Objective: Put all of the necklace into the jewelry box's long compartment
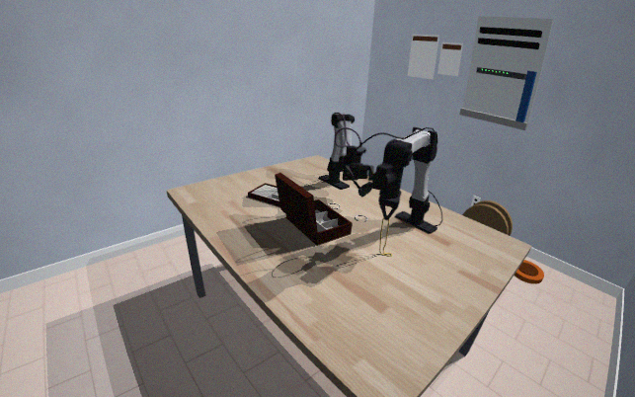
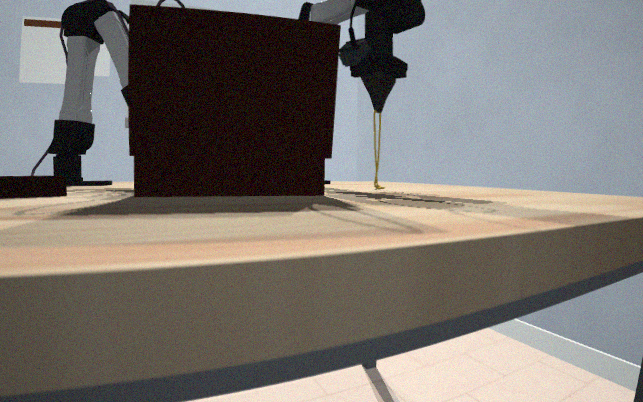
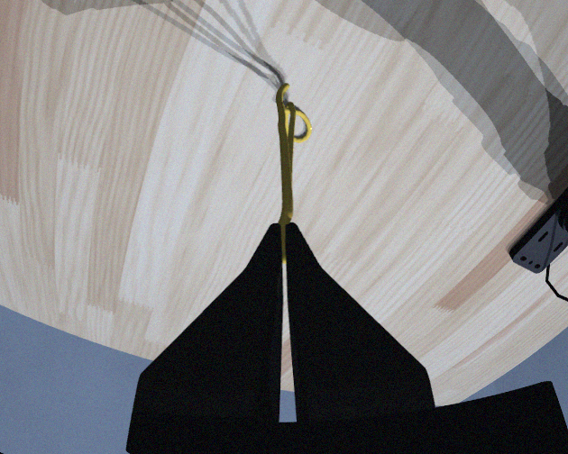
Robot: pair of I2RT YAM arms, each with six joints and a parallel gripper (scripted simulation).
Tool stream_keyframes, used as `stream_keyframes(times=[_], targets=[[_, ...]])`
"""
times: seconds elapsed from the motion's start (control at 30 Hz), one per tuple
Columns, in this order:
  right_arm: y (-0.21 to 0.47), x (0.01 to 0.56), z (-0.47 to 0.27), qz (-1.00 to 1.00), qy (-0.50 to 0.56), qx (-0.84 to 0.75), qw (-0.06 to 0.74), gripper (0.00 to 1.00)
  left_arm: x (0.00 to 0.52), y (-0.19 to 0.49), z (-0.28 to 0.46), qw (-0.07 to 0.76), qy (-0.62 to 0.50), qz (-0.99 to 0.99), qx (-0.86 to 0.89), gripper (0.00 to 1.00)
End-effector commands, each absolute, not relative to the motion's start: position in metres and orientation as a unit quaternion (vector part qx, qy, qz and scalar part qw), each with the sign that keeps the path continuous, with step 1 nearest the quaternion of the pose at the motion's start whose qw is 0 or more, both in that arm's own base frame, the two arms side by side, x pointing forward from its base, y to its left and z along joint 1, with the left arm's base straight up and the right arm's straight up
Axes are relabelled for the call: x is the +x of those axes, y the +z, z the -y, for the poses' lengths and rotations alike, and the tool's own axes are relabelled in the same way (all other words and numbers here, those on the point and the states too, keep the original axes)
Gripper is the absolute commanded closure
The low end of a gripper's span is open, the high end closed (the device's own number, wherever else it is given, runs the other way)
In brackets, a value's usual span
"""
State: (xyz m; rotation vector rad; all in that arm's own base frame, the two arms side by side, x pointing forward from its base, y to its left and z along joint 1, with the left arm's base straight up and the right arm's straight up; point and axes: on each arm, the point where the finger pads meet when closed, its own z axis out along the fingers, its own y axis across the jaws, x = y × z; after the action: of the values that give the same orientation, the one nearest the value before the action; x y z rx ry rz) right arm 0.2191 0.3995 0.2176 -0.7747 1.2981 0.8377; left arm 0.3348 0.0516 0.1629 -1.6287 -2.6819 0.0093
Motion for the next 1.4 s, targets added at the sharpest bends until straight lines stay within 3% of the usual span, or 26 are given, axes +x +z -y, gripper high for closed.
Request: stream_keyframes(times=[0.0,0.7,1.37], targets=[[0.239,0.222,-0.384,-0.572,0.357,-0.326,0.662,0.00,0.341,0.181,-0.045,-0.026,-0.028,0.852,-0.523,1.00],[0.273,0.221,-0.334,-0.595,0.323,-0.306,0.670,0.00,0.357,0.198,0.007,-0.081,-0.078,0.826,-0.552,1.00],[0.317,0.219,-0.281,-0.612,0.290,-0.282,0.679,0.00,0.394,0.237,0.114,-0.190,-0.174,0.752,-0.607,1.00]])
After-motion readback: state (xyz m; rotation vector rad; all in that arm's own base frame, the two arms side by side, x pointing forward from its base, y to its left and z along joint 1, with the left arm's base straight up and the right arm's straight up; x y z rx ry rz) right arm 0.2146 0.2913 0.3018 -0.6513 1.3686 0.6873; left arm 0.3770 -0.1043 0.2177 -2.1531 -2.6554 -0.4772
